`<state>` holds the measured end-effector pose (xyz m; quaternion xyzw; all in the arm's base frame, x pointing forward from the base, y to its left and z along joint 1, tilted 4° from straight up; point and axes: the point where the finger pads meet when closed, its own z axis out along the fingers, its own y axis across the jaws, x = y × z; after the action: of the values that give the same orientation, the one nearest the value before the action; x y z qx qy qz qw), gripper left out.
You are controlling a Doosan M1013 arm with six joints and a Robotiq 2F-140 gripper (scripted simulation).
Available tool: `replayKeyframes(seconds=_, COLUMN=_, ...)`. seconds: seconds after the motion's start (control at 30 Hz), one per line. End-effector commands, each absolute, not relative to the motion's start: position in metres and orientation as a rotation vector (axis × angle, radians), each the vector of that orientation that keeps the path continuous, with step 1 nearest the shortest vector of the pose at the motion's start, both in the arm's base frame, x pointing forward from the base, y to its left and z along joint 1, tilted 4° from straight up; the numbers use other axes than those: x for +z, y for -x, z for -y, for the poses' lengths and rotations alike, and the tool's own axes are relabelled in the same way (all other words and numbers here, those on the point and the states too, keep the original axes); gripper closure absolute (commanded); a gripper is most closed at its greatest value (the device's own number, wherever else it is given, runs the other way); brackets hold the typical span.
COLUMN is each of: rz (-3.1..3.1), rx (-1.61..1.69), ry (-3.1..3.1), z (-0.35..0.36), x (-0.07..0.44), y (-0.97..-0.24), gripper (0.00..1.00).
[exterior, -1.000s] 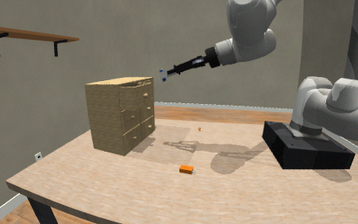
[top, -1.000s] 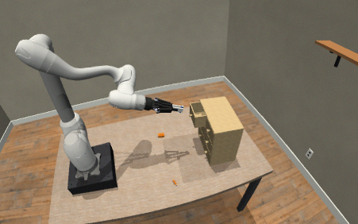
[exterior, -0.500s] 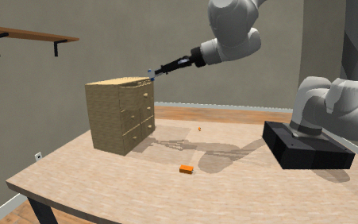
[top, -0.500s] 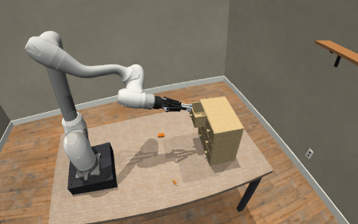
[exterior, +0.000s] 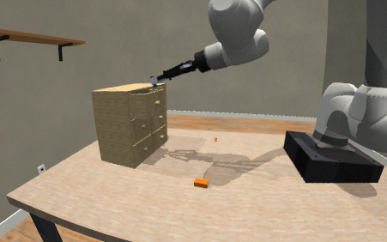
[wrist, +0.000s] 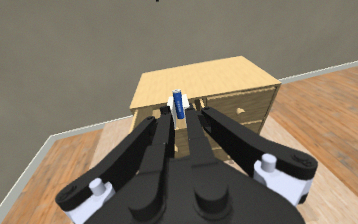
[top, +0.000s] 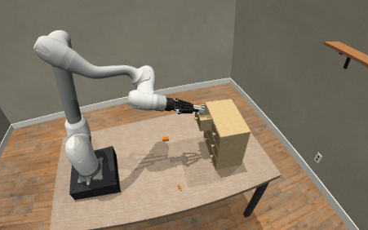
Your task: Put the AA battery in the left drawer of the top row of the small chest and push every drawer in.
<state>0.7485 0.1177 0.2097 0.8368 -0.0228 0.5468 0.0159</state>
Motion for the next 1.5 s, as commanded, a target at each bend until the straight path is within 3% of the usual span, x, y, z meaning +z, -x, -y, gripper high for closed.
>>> replayKeyframes(seconds=0.0, rz=0.071, rx=1.701, ry=-2.603, z=-0.1173, x=0.2092, y=-0.7568, gripper=0.94)
replayKeyframes(seconds=1.2, rz=0.071, rx=1.701, ry=-2.603, z=-0.1168, x=0.2087, y=-0.7648, gripper=0.94)
replayKeyframes(seconds=1.47, rz=0.071, rx=1.701, ry=-2.603, z=-0.1168, x=0.2087, y=-0.7648, gripper=0.87)
